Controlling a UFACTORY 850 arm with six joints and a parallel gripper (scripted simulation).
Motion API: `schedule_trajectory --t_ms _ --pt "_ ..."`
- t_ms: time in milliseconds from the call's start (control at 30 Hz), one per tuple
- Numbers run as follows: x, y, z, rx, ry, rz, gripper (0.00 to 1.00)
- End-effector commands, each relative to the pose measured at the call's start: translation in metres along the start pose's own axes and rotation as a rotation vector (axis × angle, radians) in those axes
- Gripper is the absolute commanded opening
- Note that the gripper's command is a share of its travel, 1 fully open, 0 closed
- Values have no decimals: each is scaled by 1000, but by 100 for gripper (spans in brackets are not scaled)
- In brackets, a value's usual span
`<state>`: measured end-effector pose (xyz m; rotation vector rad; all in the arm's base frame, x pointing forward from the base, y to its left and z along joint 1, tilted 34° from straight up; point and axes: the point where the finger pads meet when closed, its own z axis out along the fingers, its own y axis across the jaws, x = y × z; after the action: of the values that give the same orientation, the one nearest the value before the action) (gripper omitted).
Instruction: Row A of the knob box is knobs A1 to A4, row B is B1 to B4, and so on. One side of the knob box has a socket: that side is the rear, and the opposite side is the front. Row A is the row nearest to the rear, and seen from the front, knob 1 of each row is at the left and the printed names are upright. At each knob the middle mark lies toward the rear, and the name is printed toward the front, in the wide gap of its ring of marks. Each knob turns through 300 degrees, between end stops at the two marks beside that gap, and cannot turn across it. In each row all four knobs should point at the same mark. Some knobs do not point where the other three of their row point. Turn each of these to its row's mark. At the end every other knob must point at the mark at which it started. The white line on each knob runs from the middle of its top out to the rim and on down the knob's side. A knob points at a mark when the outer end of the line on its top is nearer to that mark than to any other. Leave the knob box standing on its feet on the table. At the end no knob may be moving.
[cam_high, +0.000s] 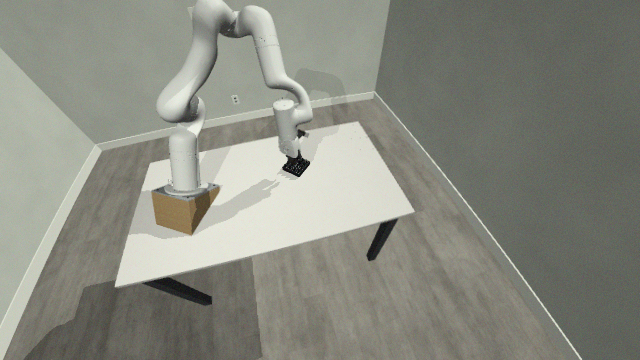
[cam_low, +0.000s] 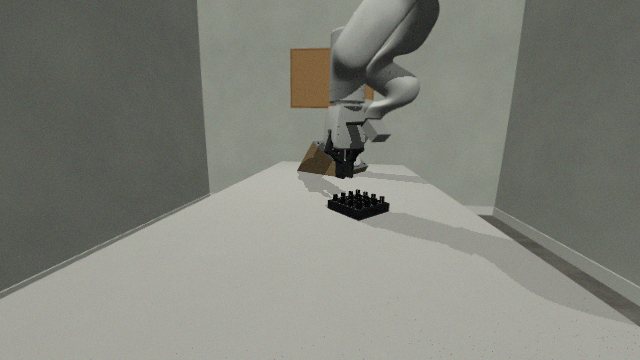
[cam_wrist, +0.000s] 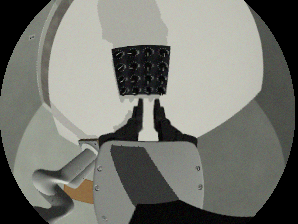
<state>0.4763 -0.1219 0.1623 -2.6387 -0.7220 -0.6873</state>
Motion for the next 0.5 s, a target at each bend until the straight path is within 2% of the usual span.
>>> schedule_trajectory --t_ms 0,467 --pt "0 1 2 -1 1 0 19" --pt "0 1 21 -1 1 0 19"
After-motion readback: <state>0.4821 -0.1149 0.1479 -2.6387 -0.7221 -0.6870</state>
